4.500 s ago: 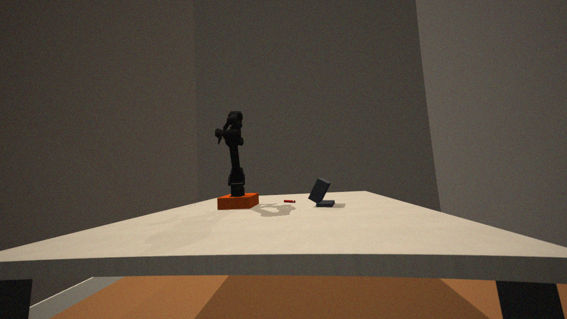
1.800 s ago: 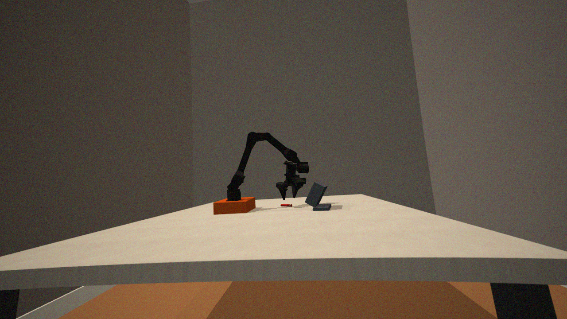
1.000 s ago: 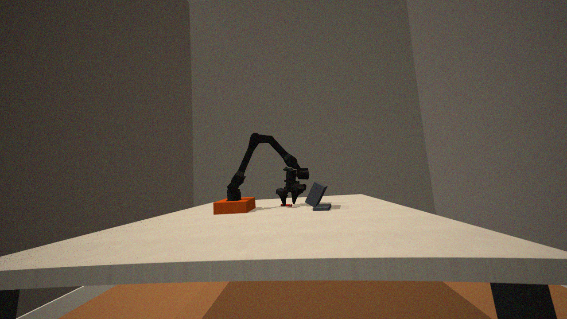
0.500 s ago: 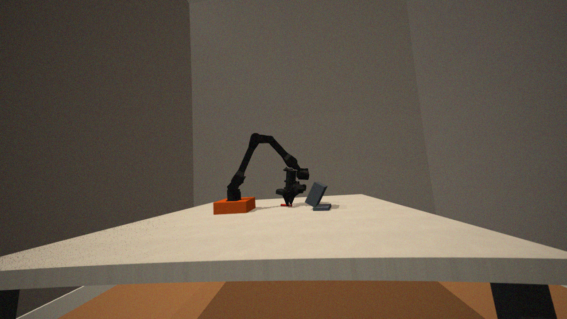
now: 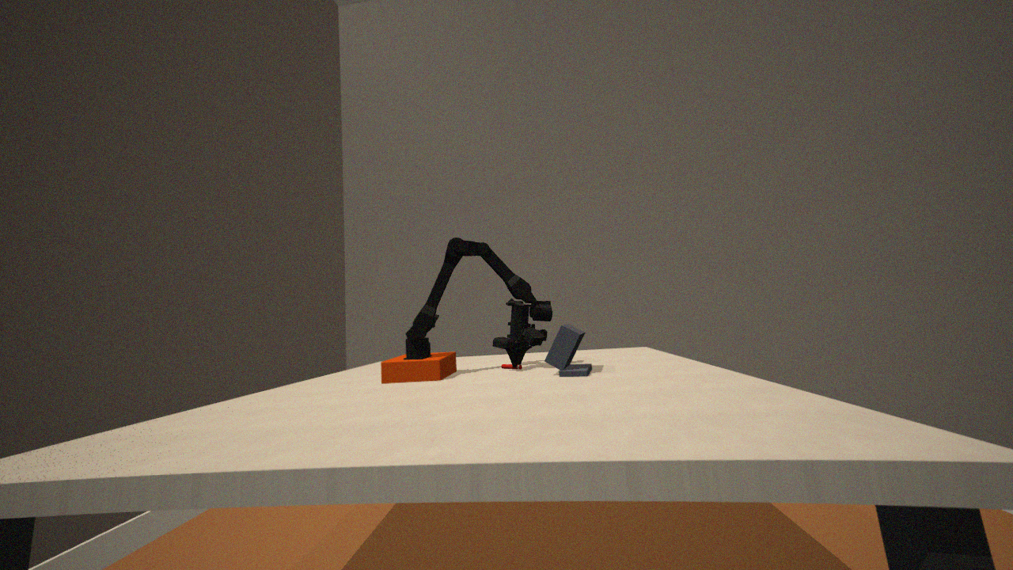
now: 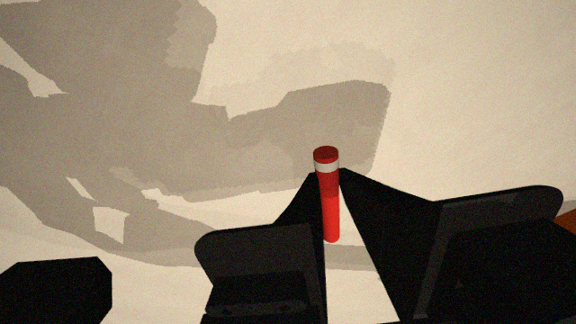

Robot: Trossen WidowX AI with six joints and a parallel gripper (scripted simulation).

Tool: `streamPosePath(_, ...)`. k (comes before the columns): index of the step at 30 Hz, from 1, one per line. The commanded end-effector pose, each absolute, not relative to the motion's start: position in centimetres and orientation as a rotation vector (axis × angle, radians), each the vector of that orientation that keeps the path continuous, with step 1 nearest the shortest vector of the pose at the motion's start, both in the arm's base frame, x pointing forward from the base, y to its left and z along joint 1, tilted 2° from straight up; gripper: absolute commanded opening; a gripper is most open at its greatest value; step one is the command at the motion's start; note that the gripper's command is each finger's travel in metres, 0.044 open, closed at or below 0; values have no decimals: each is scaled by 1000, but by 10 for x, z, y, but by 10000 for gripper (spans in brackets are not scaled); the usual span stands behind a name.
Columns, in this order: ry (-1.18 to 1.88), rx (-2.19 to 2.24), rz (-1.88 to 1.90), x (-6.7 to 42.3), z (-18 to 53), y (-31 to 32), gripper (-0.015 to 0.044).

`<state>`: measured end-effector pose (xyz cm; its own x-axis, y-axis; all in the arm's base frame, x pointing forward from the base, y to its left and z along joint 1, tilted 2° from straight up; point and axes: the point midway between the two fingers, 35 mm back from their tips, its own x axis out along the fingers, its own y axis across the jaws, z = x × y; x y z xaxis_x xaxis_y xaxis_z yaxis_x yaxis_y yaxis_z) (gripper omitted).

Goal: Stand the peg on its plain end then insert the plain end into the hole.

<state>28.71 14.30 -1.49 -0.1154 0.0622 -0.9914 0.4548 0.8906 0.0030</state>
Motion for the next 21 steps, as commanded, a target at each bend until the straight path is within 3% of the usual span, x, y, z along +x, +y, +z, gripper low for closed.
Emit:
streamPosePath(1,1664,399,-348,288,-15,142,51)
streamPosePath(21,1525,370,-369,281,-6,146,51)
